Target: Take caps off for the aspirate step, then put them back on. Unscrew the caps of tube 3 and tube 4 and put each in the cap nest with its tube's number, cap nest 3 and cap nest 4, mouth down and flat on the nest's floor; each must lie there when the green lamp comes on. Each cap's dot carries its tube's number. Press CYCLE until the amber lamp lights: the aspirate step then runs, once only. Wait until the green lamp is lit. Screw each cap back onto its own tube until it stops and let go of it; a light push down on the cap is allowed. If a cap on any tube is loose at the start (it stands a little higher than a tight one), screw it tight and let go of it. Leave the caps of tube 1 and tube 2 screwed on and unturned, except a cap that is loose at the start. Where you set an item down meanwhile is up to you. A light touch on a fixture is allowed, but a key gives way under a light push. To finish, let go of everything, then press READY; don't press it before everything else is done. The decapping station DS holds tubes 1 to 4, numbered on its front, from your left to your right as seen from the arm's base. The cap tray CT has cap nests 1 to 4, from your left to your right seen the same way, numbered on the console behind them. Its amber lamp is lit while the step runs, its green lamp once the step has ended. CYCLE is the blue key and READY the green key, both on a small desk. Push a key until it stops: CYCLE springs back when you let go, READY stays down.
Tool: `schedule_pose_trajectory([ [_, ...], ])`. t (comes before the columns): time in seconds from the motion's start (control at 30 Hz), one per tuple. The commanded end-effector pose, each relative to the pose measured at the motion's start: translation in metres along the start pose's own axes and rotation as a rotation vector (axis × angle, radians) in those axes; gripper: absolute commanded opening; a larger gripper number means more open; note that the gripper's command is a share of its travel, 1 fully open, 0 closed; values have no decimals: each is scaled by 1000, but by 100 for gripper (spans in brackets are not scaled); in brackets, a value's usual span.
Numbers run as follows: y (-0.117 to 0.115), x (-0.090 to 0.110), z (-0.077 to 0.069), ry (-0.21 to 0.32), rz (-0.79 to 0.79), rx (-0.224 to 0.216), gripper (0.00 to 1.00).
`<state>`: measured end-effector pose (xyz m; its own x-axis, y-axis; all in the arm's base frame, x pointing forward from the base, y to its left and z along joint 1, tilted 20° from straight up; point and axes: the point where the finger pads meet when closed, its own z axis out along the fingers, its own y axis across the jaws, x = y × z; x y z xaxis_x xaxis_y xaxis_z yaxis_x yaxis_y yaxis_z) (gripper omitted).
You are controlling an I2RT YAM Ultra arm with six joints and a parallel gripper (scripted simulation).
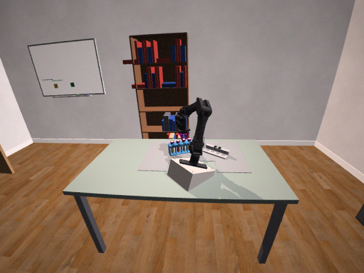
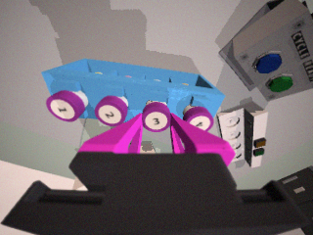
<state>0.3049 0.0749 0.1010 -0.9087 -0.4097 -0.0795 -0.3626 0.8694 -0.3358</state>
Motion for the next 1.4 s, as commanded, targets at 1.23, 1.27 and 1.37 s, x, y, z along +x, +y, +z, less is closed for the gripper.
schedule_pose_trajectory([
  [1.23, -45, 34, -39, -15, 586, -4, 0],
  [1.27, -52, 39, -39, -15, 669, -4, 0],
  [1.37, -65, 49, -39, -15, 836, -5, 0],
])
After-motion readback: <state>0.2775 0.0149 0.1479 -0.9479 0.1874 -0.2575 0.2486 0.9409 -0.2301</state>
